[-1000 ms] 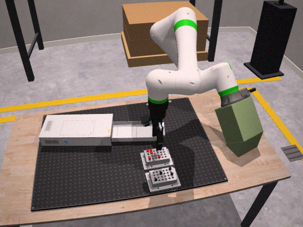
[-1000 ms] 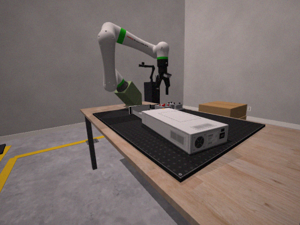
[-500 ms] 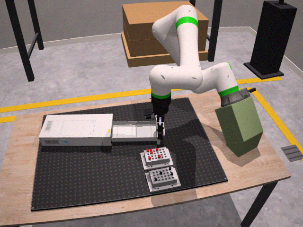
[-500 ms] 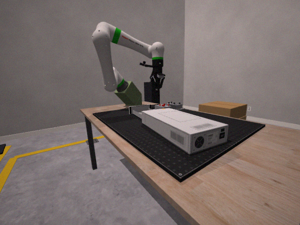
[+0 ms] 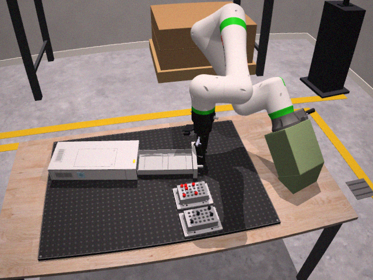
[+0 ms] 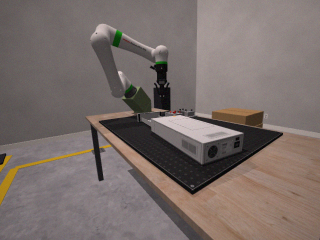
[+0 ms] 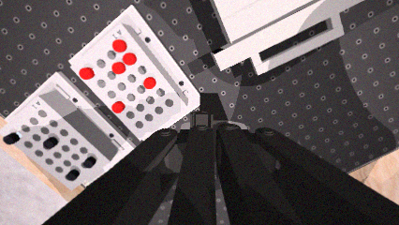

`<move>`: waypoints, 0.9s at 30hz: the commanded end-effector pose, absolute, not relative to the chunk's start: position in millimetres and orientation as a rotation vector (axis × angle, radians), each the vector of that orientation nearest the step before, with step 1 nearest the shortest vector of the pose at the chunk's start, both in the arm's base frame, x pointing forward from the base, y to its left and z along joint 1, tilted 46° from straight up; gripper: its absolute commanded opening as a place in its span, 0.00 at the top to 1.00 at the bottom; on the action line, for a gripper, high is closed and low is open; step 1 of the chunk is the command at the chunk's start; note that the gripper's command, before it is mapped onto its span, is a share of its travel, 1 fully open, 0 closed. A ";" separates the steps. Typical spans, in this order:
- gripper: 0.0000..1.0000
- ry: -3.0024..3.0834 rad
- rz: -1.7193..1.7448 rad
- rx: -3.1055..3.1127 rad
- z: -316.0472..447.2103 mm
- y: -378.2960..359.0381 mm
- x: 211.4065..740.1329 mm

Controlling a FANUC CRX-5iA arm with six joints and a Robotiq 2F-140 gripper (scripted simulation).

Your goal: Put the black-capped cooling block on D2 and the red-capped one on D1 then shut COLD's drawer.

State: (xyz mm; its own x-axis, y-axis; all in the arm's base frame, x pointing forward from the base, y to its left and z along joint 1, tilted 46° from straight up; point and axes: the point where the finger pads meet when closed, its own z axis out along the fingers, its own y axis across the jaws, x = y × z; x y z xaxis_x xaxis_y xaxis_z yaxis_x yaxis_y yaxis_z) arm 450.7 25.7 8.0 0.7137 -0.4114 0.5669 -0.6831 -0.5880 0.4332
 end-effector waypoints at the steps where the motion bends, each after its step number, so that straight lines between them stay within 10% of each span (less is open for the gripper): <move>1: 0.90 -0.923 0.599 2.246 14.0 18.9 442.7; 27: 0.90 -1.654 0.867 1.925 51.5 -42.5 379.0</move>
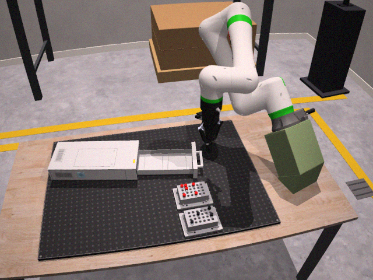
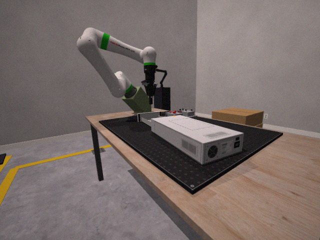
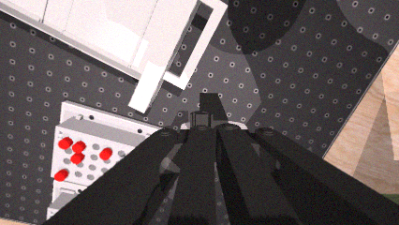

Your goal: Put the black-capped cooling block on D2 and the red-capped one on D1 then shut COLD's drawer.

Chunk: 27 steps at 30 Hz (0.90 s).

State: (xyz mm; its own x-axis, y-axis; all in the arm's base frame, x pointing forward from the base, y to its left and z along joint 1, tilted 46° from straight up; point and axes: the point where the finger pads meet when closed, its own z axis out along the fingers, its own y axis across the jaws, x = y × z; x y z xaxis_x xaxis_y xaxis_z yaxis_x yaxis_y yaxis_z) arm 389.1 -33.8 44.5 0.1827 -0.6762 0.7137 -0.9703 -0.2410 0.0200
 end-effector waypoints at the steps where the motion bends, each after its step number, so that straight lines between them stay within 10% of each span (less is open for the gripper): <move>1: 0.90 -1.684 0.877 1.907 53.0 -45.0 376.4; 27: 0.90 -2.064 1.006 1.627 57.3 -66.7 361.0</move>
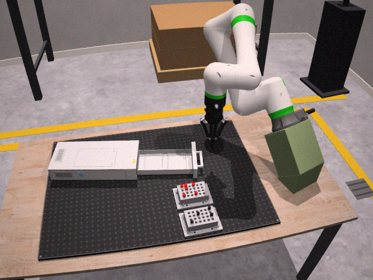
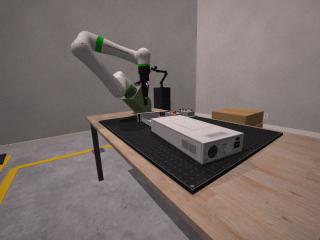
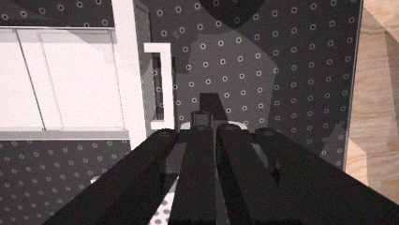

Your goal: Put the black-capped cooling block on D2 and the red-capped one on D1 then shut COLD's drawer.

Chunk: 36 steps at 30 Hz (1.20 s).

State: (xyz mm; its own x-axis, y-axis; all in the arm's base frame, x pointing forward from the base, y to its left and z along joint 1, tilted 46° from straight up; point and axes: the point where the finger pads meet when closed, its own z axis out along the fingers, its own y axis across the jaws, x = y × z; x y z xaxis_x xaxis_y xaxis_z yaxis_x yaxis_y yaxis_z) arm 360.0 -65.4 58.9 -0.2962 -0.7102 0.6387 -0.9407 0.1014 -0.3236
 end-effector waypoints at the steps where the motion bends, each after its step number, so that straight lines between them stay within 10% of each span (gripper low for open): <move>1: 0.90 -2.064 1.006 1.627 56.4 -67.6 361.2; 36: 0.90 -2.064 1.006 1.627 27.5 -96.4 368.1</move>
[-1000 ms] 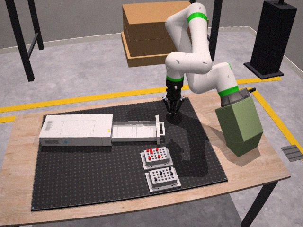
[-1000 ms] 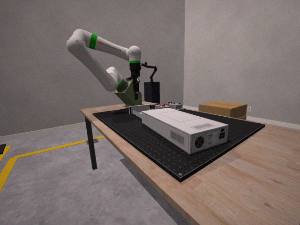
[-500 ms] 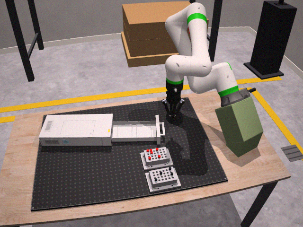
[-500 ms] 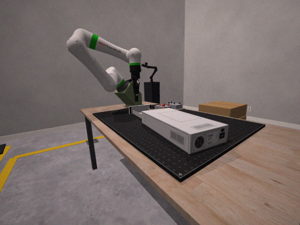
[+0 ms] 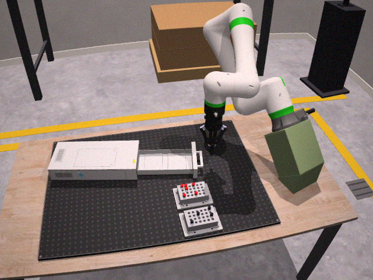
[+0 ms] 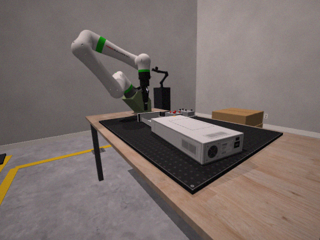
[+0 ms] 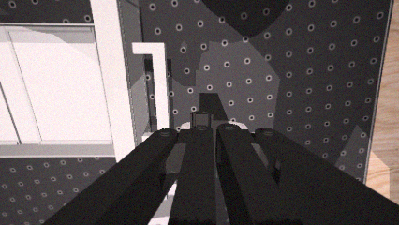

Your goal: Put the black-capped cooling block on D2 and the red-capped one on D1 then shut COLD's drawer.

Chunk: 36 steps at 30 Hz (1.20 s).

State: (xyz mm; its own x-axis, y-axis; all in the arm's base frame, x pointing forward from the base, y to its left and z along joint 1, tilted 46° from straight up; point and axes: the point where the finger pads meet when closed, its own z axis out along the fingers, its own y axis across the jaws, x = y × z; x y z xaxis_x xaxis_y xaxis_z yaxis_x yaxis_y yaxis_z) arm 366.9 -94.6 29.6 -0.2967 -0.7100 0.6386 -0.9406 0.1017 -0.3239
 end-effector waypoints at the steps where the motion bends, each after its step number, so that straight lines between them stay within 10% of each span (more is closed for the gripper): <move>1: 0.90 -2.064 1.006 1.627 26.6 -97.3 368.3; 36: 0.90 -2.064 1.006 1.627 -2.3 -126.1 375.1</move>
State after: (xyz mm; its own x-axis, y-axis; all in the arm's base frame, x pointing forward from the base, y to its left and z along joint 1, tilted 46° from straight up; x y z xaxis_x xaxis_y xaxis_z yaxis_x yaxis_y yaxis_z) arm 373.9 -124.1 0.1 -0.2966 -0.7101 0.6386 -0.9406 0.1017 -0.3238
